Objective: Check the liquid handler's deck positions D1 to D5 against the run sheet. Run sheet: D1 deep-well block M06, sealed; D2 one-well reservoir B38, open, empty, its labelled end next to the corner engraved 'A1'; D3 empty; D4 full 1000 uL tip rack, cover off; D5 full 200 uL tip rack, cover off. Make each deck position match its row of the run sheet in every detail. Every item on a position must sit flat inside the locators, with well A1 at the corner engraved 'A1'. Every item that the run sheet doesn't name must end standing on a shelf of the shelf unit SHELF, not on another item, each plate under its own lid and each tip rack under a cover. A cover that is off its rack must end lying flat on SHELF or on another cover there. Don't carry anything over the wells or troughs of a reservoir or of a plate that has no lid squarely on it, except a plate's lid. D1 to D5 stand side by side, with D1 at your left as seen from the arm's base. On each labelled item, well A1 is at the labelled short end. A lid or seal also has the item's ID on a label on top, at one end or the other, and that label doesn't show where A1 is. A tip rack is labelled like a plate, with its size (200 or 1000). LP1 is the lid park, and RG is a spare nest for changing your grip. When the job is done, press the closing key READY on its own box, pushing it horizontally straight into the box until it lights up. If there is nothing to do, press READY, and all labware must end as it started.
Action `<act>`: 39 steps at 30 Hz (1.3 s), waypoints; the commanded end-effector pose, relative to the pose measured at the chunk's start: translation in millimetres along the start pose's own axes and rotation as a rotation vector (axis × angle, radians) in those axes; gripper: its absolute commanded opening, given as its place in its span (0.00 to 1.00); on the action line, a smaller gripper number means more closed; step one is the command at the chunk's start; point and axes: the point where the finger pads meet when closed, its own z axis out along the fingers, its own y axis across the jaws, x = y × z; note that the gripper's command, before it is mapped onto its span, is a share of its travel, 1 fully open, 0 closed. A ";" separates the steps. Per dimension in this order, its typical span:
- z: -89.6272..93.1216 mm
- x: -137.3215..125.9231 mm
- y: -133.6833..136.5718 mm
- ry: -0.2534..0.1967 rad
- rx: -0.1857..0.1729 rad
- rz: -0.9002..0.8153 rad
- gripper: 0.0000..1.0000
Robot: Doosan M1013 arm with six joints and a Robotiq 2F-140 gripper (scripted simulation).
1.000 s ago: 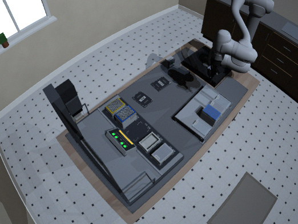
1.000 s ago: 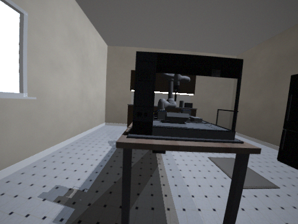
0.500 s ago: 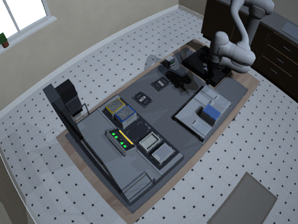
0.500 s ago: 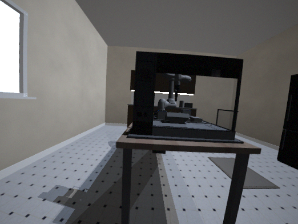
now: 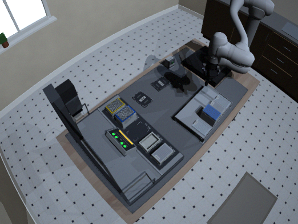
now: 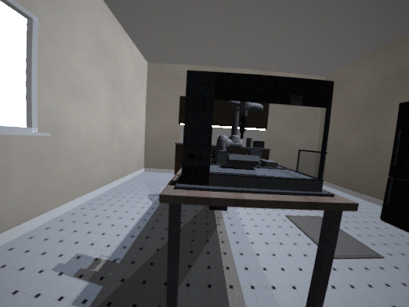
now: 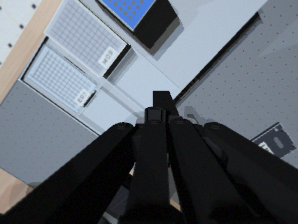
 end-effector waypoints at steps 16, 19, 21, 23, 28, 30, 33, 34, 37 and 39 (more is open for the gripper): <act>-2.0 59.8 56.6 0.000 -0.001 0.338 0.10; -2.1 70.3 66.6 -0.001 -0.001 0.398 0.10; -2.1 77.6 73.4 -0.001 -0.001 0.438 0.10; -2.2 81.7 77.3 -0.001 -0.001 0.478 0.10; -2.2 82.7 76.2 0.000 -0.001 0.575 0.10; -2.8 82.4 76.0 0.001 -0.001 0.615 0.10; -2.0 81.5 75.5 0.000 -0.001 0.635 0.10; -2.0 81.5 75.4 0.000 -0.001 0.655 0.10; -2.0 81.5 75.5 0.000 -0.001 0.715 0.10; -2.0 81.5 75.5 0.000 -0.001 0.755 0.10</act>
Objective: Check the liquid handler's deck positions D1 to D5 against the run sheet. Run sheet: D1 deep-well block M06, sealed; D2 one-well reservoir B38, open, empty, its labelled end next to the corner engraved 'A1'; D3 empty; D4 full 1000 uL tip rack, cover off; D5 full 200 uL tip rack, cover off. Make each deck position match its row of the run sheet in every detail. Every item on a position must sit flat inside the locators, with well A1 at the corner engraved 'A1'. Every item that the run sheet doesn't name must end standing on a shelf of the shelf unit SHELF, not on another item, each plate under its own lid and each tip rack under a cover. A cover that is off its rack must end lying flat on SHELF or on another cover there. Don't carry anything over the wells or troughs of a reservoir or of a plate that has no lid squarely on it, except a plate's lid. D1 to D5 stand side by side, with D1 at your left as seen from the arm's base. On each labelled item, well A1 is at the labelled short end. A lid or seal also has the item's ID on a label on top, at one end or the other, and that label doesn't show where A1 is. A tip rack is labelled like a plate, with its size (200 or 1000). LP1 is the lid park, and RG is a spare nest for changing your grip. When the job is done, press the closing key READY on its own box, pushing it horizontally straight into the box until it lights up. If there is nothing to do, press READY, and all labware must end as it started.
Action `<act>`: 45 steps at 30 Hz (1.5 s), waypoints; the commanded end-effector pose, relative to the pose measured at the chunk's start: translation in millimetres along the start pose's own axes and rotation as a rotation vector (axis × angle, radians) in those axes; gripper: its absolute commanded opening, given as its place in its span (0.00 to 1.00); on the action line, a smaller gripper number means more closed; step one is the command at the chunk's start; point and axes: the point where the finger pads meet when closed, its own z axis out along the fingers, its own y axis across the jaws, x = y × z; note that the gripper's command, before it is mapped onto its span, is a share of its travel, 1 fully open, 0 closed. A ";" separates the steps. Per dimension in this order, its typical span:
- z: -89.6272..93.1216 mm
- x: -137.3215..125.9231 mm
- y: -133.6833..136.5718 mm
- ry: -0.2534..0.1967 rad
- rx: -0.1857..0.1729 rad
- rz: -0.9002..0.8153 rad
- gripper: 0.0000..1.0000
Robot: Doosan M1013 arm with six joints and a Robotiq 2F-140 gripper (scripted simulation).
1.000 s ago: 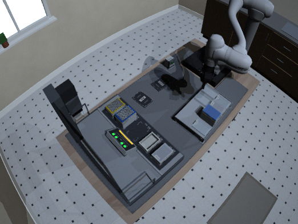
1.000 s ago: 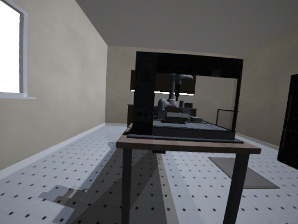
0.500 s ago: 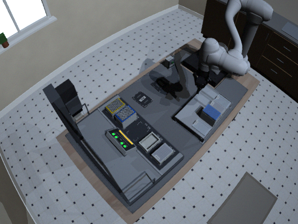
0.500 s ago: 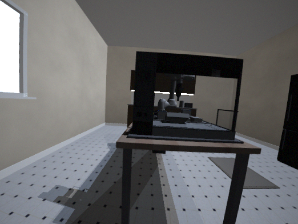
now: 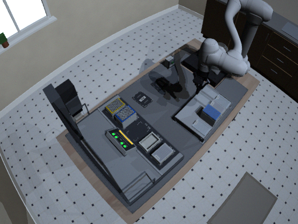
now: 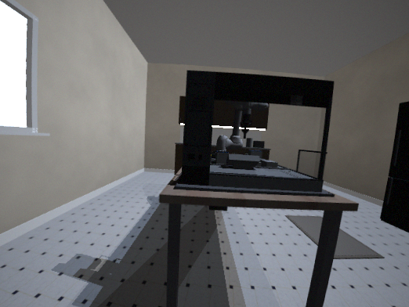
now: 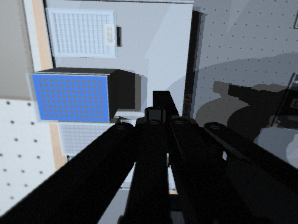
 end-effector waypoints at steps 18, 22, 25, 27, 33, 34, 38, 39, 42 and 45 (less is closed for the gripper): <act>-1.6 71.4 7.0 -0.003 -0.003 0.365 0.10; -1.7 91.3 8.4 -0.003 -0.003 0.445 0.10; -1.7 106.2 9.4 -0.003 -0.003 0.505 0.10; -1.7 106.2 9.4 -0.003 -0.003 0.505 0.10; -1.8 126.6 9.9 -0.002 -0.003 0.624 0.10; -1.8 126.6 9.4 -0.002 -0.003 0.643 0.10; -2.4 126.7 9.2 -0.001 -0.002 0.723 0.10; -3.0 126.8 9.2 0.000 -0.002 0.743 0.10; -2.1 125.9 9.3 -0.001 -0.002 0.803 0.10; -2.1 125.9 9.3 -0.001 -0.002 0.823 0.10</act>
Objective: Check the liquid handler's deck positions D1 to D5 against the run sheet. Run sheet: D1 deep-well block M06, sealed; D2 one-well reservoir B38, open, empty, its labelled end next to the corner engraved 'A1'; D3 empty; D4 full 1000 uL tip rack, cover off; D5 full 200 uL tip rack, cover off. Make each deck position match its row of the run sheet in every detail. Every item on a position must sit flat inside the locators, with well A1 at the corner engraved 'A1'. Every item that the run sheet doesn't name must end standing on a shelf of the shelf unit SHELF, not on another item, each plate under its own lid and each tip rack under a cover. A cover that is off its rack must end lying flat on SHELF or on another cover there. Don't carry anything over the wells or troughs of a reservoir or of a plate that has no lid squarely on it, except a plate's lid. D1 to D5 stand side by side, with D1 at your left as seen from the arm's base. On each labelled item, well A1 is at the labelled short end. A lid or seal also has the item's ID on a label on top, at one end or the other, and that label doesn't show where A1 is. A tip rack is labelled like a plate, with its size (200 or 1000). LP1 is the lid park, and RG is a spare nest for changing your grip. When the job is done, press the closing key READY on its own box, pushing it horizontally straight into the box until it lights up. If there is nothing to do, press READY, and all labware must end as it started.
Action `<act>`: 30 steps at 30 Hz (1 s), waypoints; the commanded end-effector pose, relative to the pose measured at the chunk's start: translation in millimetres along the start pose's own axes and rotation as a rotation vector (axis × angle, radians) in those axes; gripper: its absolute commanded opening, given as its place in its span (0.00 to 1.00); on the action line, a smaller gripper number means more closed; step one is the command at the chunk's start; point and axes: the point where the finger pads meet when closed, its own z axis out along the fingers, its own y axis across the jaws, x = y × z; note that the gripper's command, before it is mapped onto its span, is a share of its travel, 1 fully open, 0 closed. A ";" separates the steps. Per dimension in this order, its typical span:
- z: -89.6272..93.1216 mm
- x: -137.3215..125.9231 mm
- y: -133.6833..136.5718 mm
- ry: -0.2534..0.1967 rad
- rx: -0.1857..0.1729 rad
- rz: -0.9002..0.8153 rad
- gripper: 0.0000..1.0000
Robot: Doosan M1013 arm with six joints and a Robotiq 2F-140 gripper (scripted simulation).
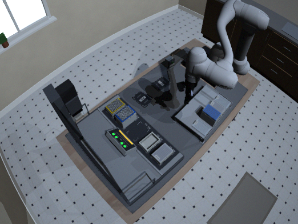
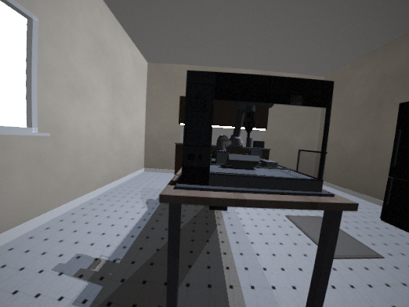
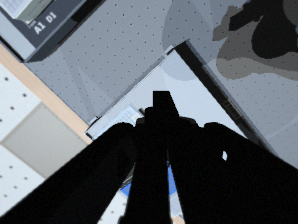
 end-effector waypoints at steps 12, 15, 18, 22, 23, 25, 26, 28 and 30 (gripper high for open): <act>-1.5 29.9 -21.5 0.000 -0.004 0.267 0.10; -1.5 37.6 -28.0 0.000 -0.004 0.307 0.10; -1.6 44.6 -34.9 0.000 -0.004 0.346 0.10; -1.7 60.5 -47.3 0.001 -0.004 0.427 0.10; -1.7 64.3 -50.5 0.001 -0.004 0.447 0.10; -1.8 71.9 -56.9 0.001 -0.004 0.487 0.10; -1.8 75.6 -60.2 0.001 -0.004 0.507 0.10; -1.8 83.2 -66.7 0.001 -0.004 0.547 0.10; -1.9 90.8 -73.1 0.001 -0.004 0.587 0.10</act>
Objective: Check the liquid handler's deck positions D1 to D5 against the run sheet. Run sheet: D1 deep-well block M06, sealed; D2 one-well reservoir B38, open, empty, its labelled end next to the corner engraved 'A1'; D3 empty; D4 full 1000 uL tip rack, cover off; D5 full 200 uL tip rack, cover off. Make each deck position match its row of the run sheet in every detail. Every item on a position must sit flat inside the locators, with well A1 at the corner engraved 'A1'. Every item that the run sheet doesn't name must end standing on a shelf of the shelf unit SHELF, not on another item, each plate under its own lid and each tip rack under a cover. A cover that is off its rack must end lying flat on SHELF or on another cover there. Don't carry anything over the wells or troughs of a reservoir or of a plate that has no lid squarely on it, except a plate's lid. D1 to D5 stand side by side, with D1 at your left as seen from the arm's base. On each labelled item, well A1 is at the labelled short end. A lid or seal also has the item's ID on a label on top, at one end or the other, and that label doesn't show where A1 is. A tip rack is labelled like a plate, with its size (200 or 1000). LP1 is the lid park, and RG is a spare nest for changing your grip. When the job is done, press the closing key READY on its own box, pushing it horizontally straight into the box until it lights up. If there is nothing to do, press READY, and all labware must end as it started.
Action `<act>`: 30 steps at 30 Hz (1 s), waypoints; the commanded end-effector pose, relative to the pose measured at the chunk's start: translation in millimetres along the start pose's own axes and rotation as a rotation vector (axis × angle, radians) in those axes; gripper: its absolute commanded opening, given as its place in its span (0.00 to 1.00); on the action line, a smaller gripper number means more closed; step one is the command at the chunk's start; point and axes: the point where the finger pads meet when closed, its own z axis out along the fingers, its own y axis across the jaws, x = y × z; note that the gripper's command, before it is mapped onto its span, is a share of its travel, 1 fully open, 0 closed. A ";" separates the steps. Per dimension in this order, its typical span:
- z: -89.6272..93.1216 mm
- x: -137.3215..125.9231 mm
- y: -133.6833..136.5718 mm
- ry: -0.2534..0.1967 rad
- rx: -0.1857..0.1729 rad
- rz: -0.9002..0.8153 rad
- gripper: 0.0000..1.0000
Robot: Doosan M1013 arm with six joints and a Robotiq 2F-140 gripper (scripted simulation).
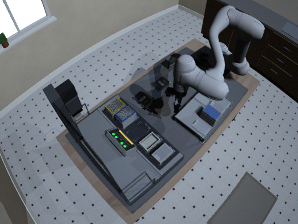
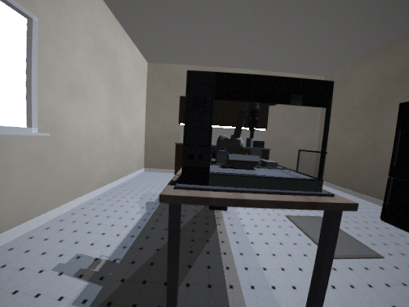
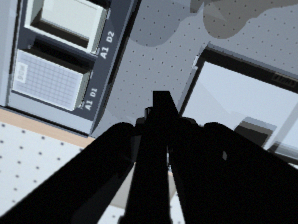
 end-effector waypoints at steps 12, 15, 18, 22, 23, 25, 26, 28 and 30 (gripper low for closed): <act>-3.4 9.9 -25.1 0.002 -0.002 0.273 0.10; -2.6 9.8 -24.6 0.003 -0.002 0.333 0.10; -2.5 9.8 -24.5 0.003 -0.002 0.393 0.10; -2.5 9.8 -24.6 0.003 -0.002 0.425 0.10; -1.9 16.0 -21.4 0.003 -0.003 0.426 0.10; -2.2 25.1 -17.2 0.003 -0.001 0.426 0.10; -2.2 30.0 -15.9 0.003 0.000 0.426 0.10; -2.2 39.5 -13.0 0.003 0.002 0.417 0.10; -2.2 49.0 -9.7 0.003 0.002 0.417 0.10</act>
